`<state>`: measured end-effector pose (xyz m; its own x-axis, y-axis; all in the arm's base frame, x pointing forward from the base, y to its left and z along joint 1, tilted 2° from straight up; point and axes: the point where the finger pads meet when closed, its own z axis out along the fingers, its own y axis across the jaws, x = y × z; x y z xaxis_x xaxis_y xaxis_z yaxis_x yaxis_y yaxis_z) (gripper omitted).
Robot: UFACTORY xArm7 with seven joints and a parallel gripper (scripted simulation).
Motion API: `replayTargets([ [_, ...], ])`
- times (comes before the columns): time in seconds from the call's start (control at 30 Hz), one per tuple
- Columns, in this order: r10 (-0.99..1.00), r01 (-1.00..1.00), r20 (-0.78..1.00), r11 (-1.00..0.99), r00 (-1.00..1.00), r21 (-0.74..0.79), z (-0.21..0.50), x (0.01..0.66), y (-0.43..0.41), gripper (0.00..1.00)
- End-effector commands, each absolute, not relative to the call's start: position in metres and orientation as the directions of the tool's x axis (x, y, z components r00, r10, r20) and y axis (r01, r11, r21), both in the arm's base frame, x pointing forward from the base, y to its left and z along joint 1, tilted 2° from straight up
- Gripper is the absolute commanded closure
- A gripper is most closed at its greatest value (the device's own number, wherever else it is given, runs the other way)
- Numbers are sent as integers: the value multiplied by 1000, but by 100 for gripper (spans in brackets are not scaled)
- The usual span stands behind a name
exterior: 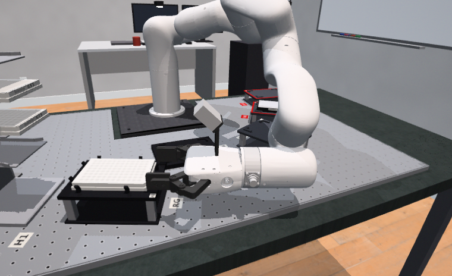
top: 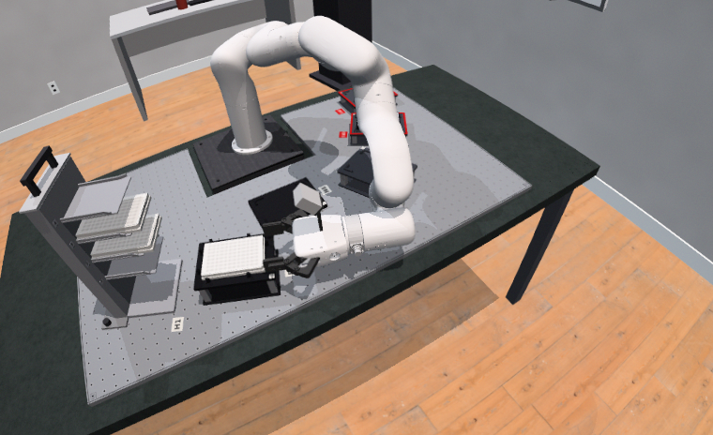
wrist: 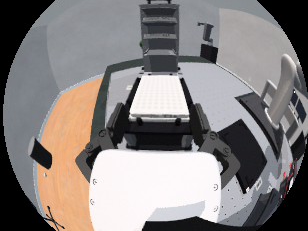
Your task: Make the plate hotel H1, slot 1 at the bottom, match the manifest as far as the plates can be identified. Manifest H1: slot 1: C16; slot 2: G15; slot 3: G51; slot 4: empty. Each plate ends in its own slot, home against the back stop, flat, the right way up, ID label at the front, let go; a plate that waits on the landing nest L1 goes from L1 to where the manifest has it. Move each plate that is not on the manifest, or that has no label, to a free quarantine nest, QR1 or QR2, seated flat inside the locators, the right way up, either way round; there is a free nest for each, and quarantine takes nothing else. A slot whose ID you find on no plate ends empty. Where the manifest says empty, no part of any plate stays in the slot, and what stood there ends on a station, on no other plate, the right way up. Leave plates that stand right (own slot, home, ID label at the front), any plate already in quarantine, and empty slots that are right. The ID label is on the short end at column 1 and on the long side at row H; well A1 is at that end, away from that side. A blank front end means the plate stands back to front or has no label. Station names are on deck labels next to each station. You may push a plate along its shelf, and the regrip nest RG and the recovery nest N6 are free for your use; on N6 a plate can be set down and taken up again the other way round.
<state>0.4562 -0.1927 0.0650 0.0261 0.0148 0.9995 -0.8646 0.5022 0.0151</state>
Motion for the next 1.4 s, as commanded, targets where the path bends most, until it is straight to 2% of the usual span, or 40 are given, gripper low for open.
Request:
replayTargets([
  [0.0, 16, -865, 1000, 502, 22, 11, 67, 456, -195, 0],
  [1.37, 16, -865, 1000, 502, 22, 11, 67, 447, -211, 0],
])
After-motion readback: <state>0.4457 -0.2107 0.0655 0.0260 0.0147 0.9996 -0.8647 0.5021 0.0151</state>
